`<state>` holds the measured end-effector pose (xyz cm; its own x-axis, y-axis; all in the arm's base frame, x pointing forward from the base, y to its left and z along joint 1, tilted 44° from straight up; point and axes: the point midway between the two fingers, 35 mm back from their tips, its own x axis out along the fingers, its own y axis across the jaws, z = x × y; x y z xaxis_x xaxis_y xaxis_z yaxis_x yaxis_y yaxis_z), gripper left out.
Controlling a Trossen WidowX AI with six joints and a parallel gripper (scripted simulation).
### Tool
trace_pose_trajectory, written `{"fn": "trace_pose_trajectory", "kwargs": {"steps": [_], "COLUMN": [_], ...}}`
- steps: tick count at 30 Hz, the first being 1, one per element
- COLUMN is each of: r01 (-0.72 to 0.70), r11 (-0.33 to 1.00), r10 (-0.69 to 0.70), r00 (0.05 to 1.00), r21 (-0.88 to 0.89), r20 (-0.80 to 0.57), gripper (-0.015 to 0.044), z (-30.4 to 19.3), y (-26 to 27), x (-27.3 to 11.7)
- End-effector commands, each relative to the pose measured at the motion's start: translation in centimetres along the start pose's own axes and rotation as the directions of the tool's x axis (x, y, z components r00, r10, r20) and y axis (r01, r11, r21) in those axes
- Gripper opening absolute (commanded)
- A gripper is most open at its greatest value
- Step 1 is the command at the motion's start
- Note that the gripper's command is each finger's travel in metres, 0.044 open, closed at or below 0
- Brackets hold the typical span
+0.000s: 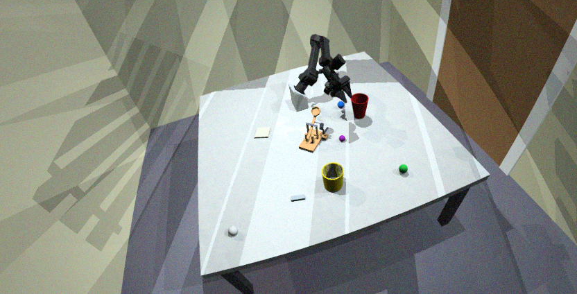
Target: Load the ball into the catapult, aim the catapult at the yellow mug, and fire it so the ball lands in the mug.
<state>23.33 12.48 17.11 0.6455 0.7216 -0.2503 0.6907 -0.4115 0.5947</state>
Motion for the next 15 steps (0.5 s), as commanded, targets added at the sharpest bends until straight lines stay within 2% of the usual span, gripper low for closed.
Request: {"fn": "trace_pose_trajectory", "kwargs": {"steps": [1,6,15], "r01": [0.001,0.036,0.202], "r11": [1.000,0.997,0.955], "r10": [-0.001,-0.031,-0.147], "r00": [1.000,0.997,0.959], "r21": [-0.002,-0.066,-0.218], "r20": [0.002,0.066,0.243], "gripper": [0.0426,0.0440,0.0440], "z": [0.0,1.1,5.1], "y": [0.0,1.0,3.4], "x": [0.0,0.5,1.6]}}
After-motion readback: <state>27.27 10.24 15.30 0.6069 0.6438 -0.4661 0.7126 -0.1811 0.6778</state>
